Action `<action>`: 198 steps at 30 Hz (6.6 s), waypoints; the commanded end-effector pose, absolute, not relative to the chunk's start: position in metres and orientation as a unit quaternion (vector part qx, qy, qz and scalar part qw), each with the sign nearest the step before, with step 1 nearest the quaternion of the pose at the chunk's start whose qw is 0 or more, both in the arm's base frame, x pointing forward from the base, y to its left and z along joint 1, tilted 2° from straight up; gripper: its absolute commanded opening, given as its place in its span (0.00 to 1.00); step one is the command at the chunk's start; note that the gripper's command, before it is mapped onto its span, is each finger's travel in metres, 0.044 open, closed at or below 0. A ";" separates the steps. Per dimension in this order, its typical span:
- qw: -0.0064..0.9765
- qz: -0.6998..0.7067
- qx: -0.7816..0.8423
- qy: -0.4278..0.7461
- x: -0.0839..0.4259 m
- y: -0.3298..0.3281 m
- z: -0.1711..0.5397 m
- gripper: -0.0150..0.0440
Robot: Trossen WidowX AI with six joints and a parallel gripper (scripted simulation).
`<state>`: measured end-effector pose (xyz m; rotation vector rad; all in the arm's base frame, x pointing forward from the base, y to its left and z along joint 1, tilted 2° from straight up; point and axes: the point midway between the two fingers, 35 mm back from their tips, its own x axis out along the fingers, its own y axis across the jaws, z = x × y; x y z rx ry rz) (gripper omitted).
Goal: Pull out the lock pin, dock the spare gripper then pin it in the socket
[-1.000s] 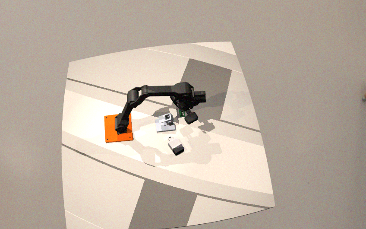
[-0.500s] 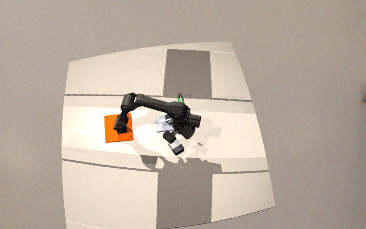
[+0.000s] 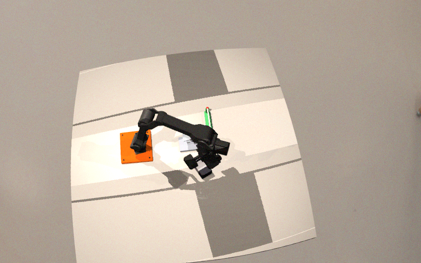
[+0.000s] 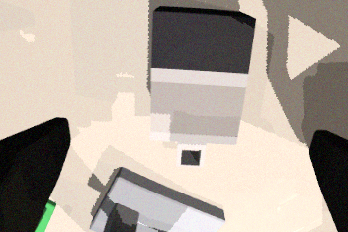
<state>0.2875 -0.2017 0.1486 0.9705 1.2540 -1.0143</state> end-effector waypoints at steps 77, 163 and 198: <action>0.582 -0.439 0.418 0.541 0.284 -0.203 0.089 0.25; 0.033 -0.698 0.716 -0.008 0.267 -0.185 0.080 0.25; 0.018 -0.698 0.716 -0.022 0.267 -0.186 0.045 0.92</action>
